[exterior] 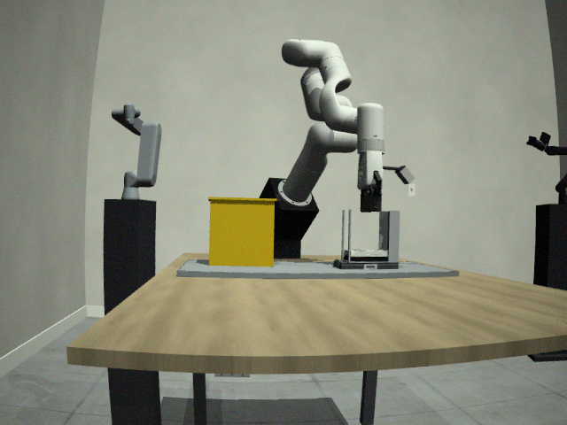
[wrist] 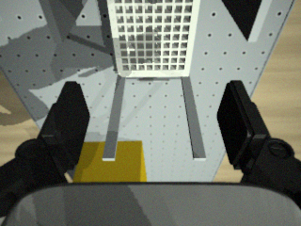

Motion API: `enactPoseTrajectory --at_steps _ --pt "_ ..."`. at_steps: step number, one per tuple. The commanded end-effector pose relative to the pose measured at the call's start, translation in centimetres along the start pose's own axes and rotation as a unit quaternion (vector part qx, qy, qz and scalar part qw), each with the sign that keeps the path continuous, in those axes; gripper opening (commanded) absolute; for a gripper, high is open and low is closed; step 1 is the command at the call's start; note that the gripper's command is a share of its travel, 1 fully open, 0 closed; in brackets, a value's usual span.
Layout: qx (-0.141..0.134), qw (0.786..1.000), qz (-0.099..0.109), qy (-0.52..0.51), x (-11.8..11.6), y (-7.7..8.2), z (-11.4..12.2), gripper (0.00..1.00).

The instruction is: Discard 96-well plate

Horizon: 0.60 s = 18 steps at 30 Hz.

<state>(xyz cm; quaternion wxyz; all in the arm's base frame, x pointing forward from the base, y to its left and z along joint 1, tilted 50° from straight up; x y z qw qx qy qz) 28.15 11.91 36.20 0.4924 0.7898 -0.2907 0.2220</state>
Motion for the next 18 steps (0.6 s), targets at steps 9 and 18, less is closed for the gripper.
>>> enactPoseTrajectory --at_steps 9,18 --pt "0.001 1.0 0.002 0.0 0.2 -1.9 -0.1 1.0" --pt "0.001 1.0 0.002 0.0 0.2 -3.1 -0.1 1.0"
Point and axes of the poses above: the point where the finger pads meet when closed, its own y axis back along the fingers, its own x axis across the jaws, z = x × y, the point moved 6 cm from there along y, back along the fingers, and after that the axes turned 12 degrees about -y, right-handed, at the moved point
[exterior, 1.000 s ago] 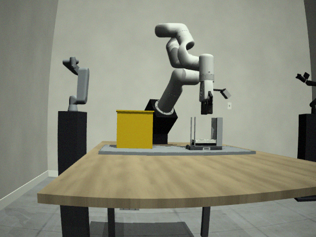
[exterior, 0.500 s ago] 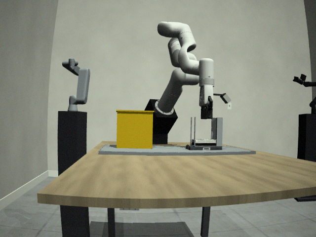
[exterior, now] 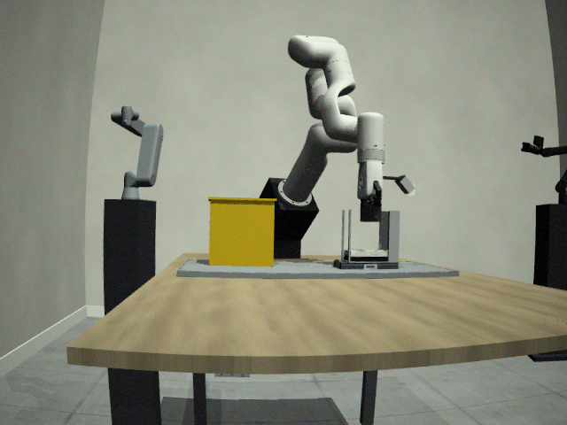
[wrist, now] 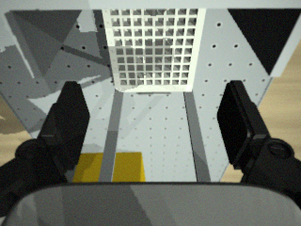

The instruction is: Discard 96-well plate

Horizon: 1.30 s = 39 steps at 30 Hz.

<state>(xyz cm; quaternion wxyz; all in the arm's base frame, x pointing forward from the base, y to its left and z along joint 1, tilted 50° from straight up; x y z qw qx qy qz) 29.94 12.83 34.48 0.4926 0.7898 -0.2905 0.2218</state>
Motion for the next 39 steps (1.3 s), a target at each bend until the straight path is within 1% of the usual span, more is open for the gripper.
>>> enactPoseTrajectory --at_steps 1,15,17,32,34,39 --pt "0.001 1.0 0.002 0.0 0.2 -0.6 -0.1 1.0" --pt "0.001 1.0 0.002 0.0 0.2 -3.0 -0.1 1.0" --pt "0.001 1.0 0.002 0.0 0.2 -3.0 -0.1 1.0" --pt "0.001 1.0 0.002 0.0 0.2 -5.5 -0.1 1.0" --pt "0.001 1.0 0.002 0.0 0.2 -5.5 -0.1 1.0" --pt "0.001 1.0 0.002 0.0 0.2 -6.2 -0.1 1.0"
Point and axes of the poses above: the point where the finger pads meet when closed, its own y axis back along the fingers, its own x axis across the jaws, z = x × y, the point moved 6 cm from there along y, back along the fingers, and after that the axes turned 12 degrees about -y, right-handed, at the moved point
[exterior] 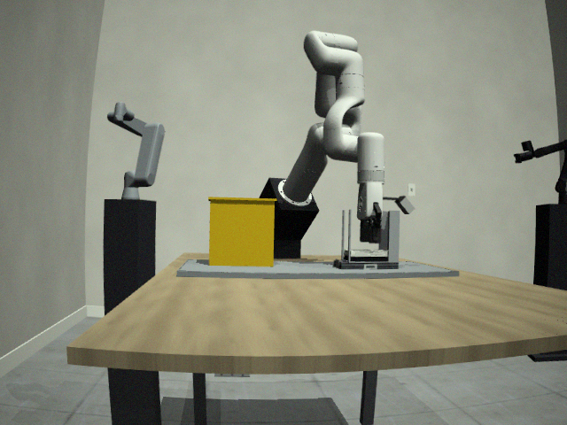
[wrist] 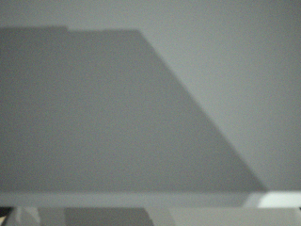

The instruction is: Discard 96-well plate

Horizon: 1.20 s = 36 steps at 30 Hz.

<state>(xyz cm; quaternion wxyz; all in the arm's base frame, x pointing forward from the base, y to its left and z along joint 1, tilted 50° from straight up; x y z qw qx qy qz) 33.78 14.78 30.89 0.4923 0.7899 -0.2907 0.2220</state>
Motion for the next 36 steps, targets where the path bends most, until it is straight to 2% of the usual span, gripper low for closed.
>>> enactPoseTrajectory --at_steps 1,16,36 --pt "0.001 1.0 0.001 0.0 0.1 -0.6 -0.1 1.0" --pt "0.001 1.0 0.001 0.0 0.1 -0.6 -0.1 1.0" --pt "0.001 1.0 0.001 0.0 0.1 -1.8 -0.1 1.0"
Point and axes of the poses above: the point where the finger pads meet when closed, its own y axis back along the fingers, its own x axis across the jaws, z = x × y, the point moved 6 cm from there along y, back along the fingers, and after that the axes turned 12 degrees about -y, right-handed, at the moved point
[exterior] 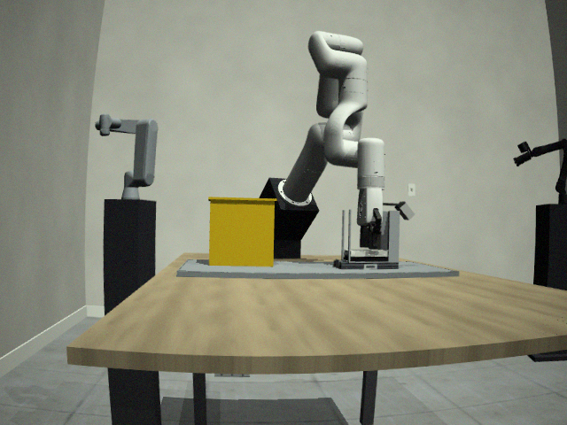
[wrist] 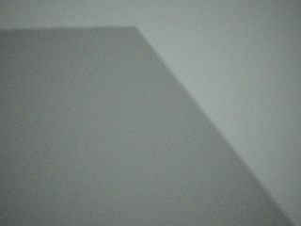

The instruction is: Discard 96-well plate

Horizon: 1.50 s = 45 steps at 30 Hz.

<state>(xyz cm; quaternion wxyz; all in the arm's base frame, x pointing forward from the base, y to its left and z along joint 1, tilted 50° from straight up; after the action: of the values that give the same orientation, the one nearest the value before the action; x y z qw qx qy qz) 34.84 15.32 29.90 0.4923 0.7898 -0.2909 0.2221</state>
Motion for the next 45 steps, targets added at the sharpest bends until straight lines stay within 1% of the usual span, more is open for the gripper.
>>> enactPoseTrajectory --at_steps 1,14,33,34,45 --pt "0.001 1.0 0.001 0.0 0.08 -0.3 -0.04 1.0" --pt "0.001 1.0 0.001 0.0 0.08 -1.04 -0.04 1.0" --pt "0.001 1.0 0.001 0.0 0.08 -1.04 -0.04 1.0" --pt "0.001 1.0 0.001 0.0 0.07 -0.98 -0.04 0.0" --pt "0.001 1.0 0.001 0.0 0.07 -0.98 -0.04 0.0"
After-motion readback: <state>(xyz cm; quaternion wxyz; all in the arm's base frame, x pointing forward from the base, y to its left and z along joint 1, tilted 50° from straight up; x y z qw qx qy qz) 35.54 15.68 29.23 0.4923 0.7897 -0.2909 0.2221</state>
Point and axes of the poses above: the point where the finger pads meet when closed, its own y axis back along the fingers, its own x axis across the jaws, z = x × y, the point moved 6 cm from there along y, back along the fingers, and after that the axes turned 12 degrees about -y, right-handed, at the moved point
